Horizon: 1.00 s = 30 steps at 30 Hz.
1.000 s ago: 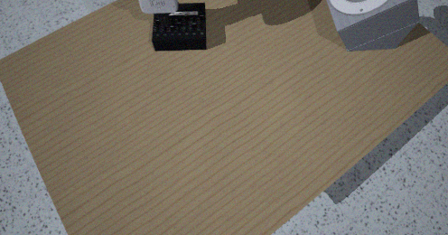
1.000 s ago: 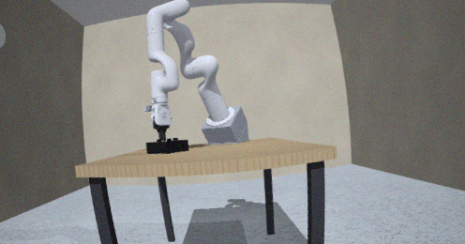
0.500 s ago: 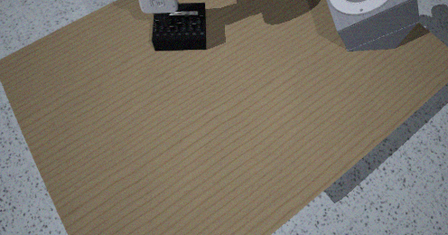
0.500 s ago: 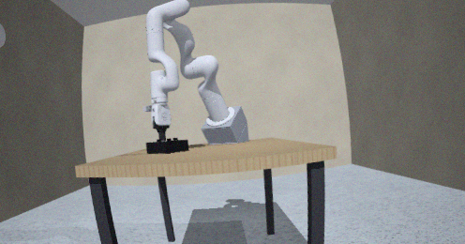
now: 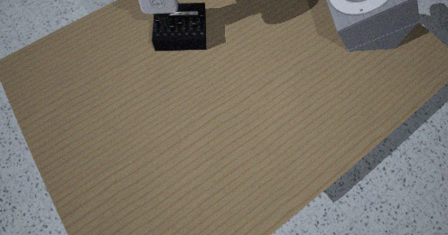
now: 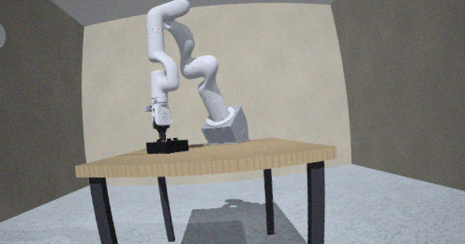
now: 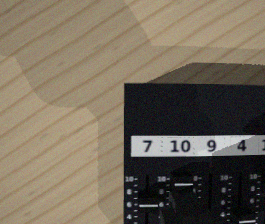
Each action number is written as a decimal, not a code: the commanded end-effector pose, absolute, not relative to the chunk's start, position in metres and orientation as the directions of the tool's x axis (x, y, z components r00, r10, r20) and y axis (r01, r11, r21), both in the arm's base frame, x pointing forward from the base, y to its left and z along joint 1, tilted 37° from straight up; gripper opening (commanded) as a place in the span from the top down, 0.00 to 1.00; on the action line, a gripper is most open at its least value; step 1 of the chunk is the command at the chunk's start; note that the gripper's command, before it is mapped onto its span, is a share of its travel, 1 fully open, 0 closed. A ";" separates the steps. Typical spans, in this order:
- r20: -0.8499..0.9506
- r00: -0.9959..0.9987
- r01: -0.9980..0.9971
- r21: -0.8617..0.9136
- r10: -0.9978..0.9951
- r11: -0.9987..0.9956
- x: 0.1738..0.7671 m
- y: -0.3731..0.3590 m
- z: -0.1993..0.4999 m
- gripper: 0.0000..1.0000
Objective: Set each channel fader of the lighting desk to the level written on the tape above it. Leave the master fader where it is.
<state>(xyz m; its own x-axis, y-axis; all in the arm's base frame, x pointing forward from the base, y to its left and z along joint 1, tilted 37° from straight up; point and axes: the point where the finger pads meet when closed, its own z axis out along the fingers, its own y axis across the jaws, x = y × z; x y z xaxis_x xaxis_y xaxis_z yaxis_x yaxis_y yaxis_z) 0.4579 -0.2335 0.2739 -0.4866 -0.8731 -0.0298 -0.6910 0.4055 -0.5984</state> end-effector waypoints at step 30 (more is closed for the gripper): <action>-0.030 -0.486 -0.690 -0.600 -0.874 0.405 0.441 -0.222 0.303 1.00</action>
<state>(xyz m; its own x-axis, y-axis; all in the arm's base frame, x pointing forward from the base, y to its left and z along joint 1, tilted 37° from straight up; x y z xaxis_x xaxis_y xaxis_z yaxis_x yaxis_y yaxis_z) 0.4437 -0.2228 0.2980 -0.4857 -0.8736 -0.0305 -0.6906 0.4049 -0.5992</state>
